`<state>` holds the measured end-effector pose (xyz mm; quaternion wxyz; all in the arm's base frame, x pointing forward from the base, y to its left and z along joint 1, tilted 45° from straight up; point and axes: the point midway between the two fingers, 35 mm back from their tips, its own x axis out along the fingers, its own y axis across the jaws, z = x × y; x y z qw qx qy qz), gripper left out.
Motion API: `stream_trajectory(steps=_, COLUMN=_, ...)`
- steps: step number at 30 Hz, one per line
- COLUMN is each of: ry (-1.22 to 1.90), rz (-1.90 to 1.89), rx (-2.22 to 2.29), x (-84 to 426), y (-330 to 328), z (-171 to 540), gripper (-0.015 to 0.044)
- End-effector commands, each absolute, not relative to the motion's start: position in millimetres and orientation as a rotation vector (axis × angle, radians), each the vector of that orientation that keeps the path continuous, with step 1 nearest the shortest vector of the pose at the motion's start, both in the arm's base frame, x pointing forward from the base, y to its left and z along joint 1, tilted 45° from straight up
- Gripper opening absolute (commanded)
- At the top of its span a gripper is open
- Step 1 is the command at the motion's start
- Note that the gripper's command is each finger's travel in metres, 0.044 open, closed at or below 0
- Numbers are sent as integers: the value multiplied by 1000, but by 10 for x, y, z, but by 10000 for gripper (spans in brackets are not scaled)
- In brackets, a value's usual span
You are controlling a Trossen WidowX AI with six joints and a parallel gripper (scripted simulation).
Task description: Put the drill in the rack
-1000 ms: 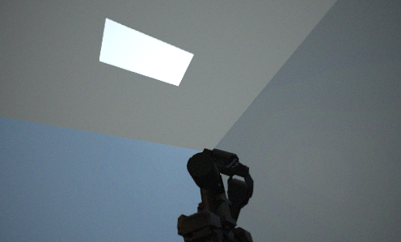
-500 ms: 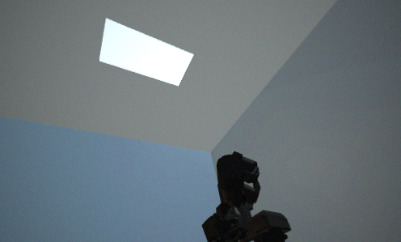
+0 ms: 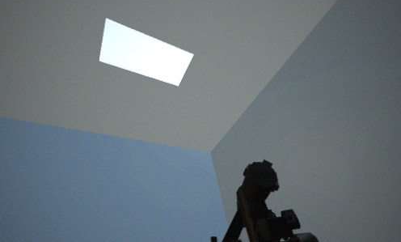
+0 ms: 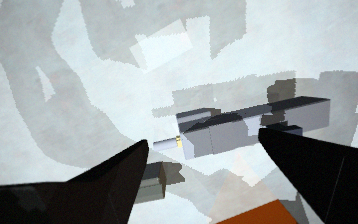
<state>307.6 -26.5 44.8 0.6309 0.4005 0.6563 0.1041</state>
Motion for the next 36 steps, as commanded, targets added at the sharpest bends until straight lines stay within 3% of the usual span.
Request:
stream_trajectory(steps=1, ry=1153, rz=933, rx=146, x=3048, y=245, z=529, gripper=440)
stream_trajectory(steps=11, ry=781, rz=1279, rx=-378, x=3049, y=489, z=606, gripper=440)
stream_trajectory(steps=36, ry=779, rz=1281, rx=-382, x=3051, y=498, z=592, gripper=440)
